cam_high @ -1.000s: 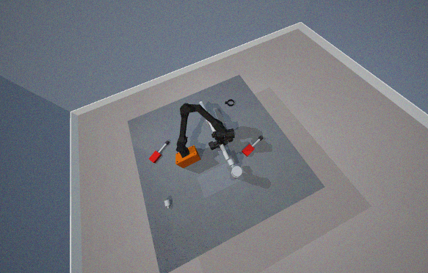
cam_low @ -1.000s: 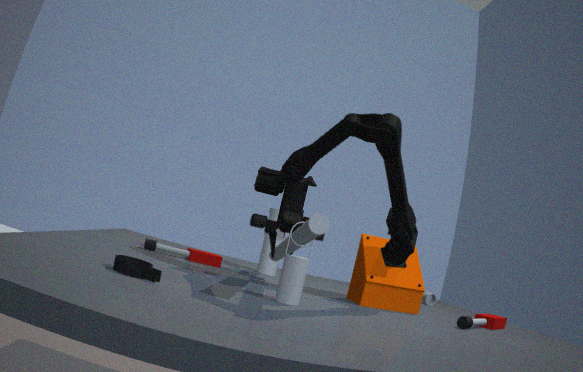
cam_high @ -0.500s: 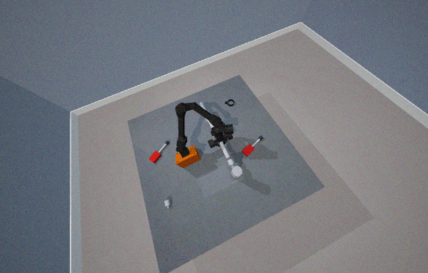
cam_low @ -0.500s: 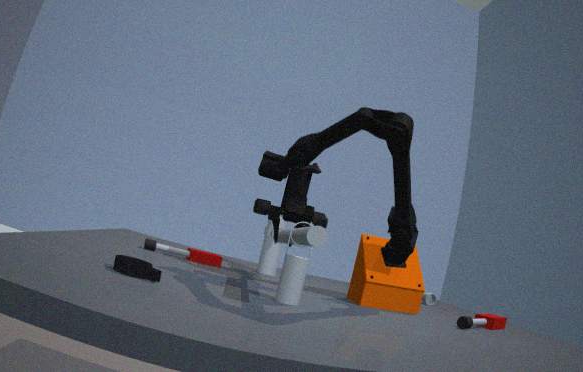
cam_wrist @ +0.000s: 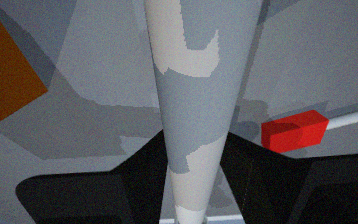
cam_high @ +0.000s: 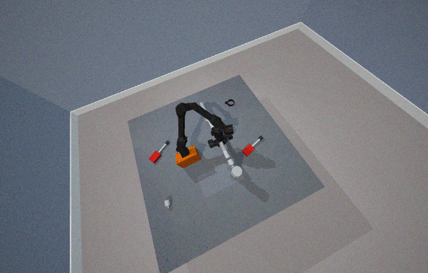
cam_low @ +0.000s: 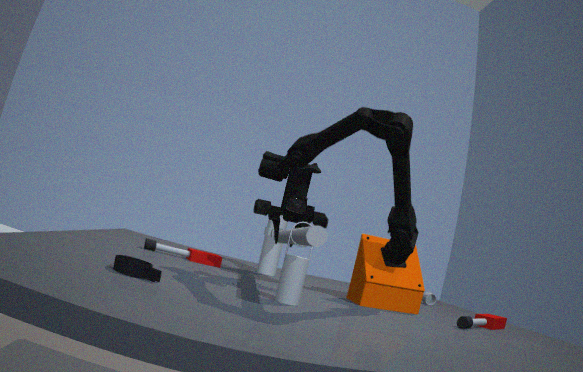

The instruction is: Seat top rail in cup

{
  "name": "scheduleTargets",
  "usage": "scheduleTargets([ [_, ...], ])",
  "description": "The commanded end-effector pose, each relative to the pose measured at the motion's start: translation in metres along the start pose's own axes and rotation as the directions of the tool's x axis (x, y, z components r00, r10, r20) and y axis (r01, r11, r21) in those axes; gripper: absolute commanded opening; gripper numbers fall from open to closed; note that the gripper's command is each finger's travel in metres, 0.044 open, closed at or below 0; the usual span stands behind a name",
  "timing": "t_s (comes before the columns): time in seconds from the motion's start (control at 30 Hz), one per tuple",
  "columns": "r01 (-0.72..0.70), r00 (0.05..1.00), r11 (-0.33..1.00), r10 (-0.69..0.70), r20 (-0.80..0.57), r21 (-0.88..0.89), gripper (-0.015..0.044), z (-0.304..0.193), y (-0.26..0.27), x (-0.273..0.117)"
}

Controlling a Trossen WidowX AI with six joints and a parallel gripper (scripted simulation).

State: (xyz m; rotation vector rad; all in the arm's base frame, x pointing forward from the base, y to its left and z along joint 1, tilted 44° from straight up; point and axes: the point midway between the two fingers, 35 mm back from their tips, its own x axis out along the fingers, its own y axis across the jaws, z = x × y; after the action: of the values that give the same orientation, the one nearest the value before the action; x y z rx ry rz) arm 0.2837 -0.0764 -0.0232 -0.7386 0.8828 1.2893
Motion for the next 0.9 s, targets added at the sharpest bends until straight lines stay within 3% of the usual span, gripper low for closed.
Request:
scheduleTargets([
  [0.0,0.01,1.0,1.0,-0.01,-0.006,-0.003,0.0,-0.0048,-0.003,-0.0047],
  [0.87,0.01,1.0,1.0,-0.01,-0.006,-0.003,0.0,-0.0091,-0.0015,-0.0057],
])
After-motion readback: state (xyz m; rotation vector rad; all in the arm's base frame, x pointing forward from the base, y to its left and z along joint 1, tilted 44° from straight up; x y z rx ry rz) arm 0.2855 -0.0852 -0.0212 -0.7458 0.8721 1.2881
